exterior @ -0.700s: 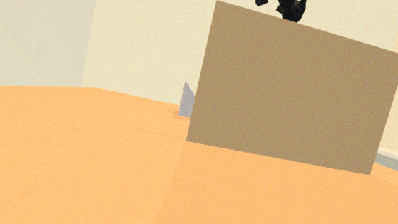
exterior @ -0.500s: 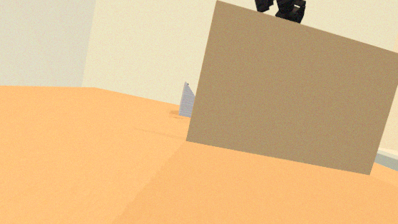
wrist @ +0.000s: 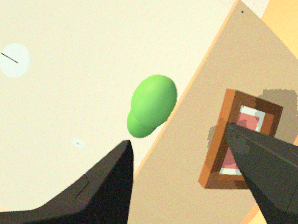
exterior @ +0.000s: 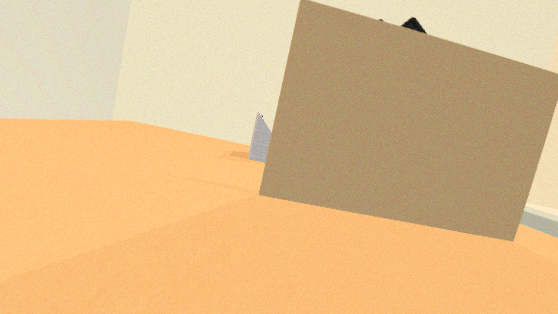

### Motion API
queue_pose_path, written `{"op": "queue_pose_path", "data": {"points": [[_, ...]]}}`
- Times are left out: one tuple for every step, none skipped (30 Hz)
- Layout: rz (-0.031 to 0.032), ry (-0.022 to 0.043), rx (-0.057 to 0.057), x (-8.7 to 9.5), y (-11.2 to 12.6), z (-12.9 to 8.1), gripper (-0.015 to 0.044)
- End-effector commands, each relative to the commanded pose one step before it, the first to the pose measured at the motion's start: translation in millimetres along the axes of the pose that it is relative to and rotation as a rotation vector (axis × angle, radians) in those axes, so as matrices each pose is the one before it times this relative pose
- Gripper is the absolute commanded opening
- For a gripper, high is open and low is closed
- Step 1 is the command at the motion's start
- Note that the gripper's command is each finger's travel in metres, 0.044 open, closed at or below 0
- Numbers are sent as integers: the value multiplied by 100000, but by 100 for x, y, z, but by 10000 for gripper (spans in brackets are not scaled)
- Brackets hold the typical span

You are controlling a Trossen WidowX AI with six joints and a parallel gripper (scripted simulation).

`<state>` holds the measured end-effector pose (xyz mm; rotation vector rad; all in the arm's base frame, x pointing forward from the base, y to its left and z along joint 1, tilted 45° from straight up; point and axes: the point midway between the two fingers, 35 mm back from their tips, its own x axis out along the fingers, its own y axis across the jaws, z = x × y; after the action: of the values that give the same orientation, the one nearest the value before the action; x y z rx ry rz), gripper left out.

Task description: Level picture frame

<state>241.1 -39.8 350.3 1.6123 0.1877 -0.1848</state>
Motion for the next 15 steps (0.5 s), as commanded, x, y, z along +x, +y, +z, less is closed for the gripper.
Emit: {"op": "queue_pose_path", "data": {"points": [[4985, 4694, 10907, -625, -2751, -1629, 260], [1573, 1564, 3202, -198, -814, -344, 260], [1517, 1636, 3229, -184, -836, -296, 260], [1458, 1706, 3257, -169, -854, -248, 260], [1396, 1772, 3284, -155, -869, -199, 260], [1331, 1836, 3311, -140, -881, -150, 260], [1264, 1898, 3339, -125, -890, -101, 260], [1193, 1956, 3366, -110, -896, -52, 260], [1120, 2010, 3392, -94, -899, -3, 260], [856, 1661, 2843, -66, -736, 40, 260], [489, 1013, 1714, -35, -441, 42, 260], [159, 340, 573, -11, -147, 17, 260], [0, 0, 0, 0, 0, 0, 260], [0, 0, 0, 0, 0, 0, 260], [0, 0, 0, 0, 0, 0, 260]]}}
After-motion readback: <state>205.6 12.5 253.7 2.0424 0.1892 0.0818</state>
